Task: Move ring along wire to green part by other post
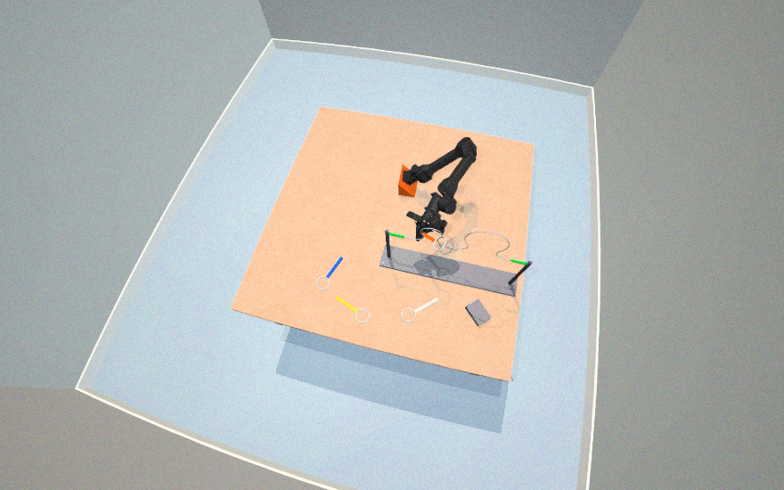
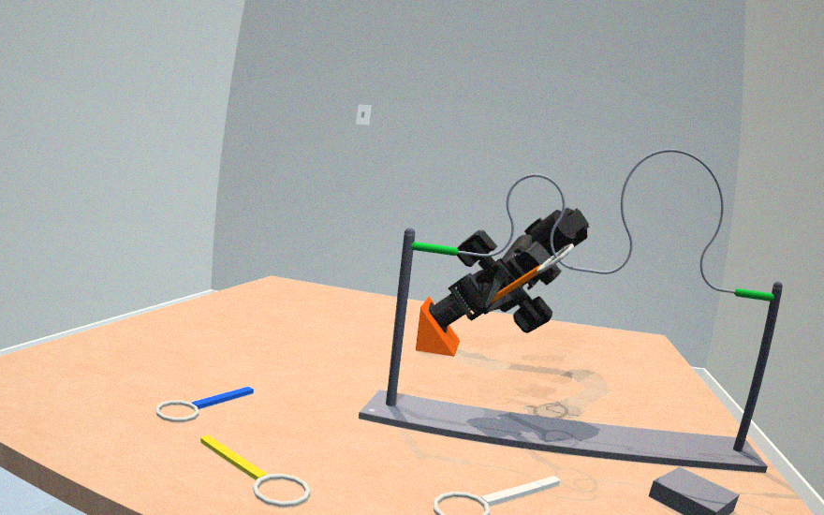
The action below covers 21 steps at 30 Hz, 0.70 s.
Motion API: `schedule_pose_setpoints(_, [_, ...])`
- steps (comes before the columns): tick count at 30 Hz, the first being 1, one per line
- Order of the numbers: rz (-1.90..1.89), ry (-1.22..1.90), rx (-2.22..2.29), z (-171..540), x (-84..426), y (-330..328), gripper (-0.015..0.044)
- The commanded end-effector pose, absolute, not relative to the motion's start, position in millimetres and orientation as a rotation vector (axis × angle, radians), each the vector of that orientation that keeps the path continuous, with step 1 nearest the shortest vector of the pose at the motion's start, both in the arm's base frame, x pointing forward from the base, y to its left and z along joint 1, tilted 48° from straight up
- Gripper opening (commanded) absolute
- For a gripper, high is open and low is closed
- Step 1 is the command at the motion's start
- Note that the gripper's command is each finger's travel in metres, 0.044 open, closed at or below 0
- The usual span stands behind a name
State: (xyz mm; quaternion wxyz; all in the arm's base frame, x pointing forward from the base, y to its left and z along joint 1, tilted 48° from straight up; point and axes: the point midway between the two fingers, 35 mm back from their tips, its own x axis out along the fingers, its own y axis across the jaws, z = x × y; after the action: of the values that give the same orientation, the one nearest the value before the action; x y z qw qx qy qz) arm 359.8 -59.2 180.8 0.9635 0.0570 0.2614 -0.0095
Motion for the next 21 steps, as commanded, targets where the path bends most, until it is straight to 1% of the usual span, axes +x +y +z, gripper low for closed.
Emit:
schedule_pose_setpoints(1, [-0.044,0.538,0.027,183,358,-74,-0.015])
schedule_pose_setpoints(21, [-0.164,0.595,-0.461,206,347,-148,-0.015])
